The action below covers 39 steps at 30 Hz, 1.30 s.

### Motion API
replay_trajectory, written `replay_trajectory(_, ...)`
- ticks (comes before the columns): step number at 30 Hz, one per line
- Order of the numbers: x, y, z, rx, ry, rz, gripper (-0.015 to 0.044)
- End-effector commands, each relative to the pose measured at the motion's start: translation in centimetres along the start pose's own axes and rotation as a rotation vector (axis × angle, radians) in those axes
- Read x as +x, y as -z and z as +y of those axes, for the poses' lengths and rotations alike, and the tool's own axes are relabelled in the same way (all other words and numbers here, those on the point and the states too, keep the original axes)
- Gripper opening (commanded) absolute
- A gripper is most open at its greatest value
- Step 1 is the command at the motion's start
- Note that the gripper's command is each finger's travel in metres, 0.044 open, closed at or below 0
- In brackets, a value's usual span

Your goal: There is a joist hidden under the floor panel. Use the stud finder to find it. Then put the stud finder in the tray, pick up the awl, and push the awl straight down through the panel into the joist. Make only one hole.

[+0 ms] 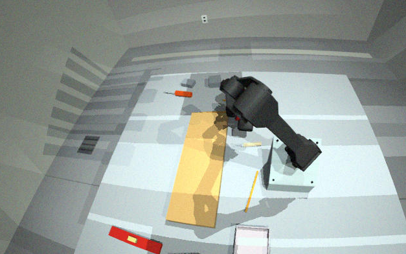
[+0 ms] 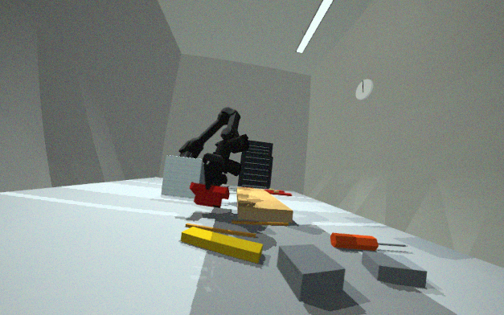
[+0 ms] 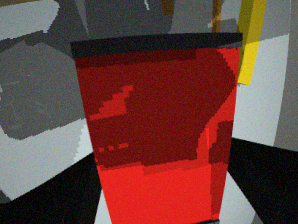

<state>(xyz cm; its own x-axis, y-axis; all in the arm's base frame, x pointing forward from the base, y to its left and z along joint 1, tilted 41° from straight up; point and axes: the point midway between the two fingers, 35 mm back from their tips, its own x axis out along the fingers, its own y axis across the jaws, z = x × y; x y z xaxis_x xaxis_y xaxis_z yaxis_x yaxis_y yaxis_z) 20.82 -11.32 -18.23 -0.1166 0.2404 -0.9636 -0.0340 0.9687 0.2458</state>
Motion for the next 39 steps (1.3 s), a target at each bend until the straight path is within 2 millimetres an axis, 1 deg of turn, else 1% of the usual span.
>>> replay_trajectory(1, -0.11, 0.11, -0.02, 0.008, 0.032, 0.001, 0.0000)
replay_trajectory(17, -0.17, 0.12, 0.27, 0.017, 0.121, -0.005, 0.0000)
replay_trajectory(39, 0.13, 0.16, 0.79, 0.029, 0.287, 0.006, 0.0000)
